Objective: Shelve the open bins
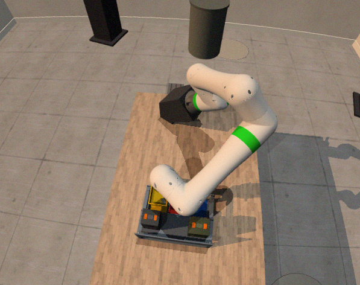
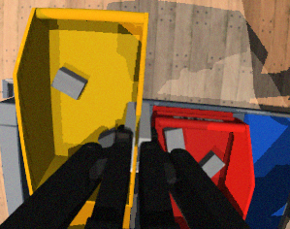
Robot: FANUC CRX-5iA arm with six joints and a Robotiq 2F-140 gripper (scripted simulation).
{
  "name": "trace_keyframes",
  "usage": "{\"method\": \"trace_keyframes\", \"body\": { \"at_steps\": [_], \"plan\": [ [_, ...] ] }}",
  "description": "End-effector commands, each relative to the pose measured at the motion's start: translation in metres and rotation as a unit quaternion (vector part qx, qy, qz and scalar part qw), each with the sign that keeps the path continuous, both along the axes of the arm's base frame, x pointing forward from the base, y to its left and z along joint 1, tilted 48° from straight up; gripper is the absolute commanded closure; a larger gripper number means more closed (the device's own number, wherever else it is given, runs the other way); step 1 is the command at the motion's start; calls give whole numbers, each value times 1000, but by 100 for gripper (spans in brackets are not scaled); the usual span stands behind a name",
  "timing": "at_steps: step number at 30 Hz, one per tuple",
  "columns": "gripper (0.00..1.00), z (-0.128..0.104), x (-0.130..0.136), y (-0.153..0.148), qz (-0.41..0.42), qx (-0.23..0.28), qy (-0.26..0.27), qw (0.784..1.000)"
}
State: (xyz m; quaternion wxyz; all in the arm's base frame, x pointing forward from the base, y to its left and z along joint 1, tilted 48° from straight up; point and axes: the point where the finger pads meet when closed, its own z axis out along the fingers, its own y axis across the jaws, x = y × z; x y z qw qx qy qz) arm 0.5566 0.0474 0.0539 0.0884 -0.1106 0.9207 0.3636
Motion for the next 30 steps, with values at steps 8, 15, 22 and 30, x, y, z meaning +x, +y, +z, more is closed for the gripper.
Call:
{"method": "trace_keyframes", "body": {
  "at_steps": [8, 15, 22, 30],
  "plan": [
    [100, 0, 0, 0, 0, 0, 0, 1000],
    [100, 0, 0, 0, 0, 0, 0, 1000],
    [100, 0, 1, 0, -1, 0, -1, 1000],
    [100, 1, 3, 0, -2, 1, -2, 1000]
  ]
}}
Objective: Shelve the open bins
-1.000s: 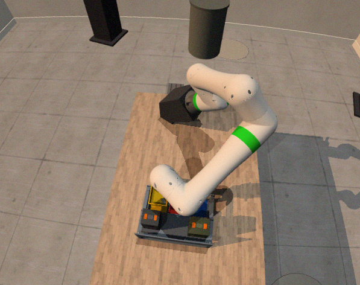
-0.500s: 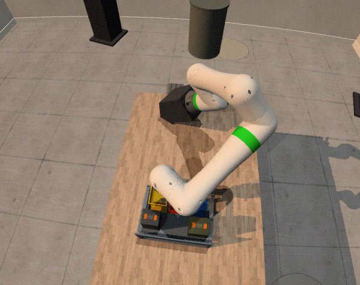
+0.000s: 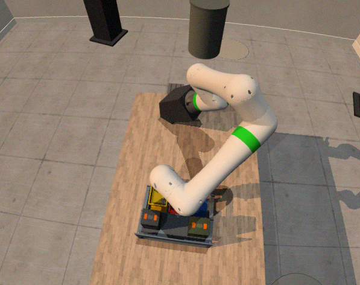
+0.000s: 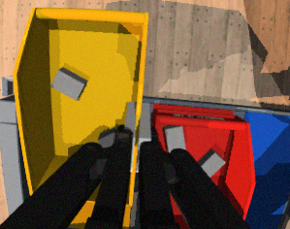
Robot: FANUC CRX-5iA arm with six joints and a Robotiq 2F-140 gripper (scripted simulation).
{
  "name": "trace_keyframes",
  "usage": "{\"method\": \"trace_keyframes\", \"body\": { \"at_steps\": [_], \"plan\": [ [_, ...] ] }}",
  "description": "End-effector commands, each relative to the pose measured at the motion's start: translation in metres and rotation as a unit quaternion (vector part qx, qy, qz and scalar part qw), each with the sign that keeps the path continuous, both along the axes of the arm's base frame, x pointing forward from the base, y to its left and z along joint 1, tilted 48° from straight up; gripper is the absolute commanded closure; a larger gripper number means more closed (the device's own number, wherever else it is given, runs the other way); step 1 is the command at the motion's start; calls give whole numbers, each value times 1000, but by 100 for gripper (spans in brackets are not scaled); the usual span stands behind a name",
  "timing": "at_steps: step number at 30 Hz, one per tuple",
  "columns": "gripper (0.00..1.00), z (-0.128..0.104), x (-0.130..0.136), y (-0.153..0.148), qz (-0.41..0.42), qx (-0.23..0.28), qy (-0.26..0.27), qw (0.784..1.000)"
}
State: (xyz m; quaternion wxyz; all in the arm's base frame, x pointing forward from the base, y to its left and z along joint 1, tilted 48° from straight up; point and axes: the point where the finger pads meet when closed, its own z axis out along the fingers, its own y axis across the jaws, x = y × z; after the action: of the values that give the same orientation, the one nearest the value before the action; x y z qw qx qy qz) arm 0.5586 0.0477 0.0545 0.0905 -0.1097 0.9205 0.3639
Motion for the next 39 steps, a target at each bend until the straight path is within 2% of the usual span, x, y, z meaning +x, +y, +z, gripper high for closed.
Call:
{"method": "trace_keyframes", "body": {
  "at_steps": [1, 39],
  "plan": [
    [100, 0, 1, 0, -1, 0, -1, 1000],
    [100, 4, 15, 2, -11, 5, -12, 1000]
  ]
}}
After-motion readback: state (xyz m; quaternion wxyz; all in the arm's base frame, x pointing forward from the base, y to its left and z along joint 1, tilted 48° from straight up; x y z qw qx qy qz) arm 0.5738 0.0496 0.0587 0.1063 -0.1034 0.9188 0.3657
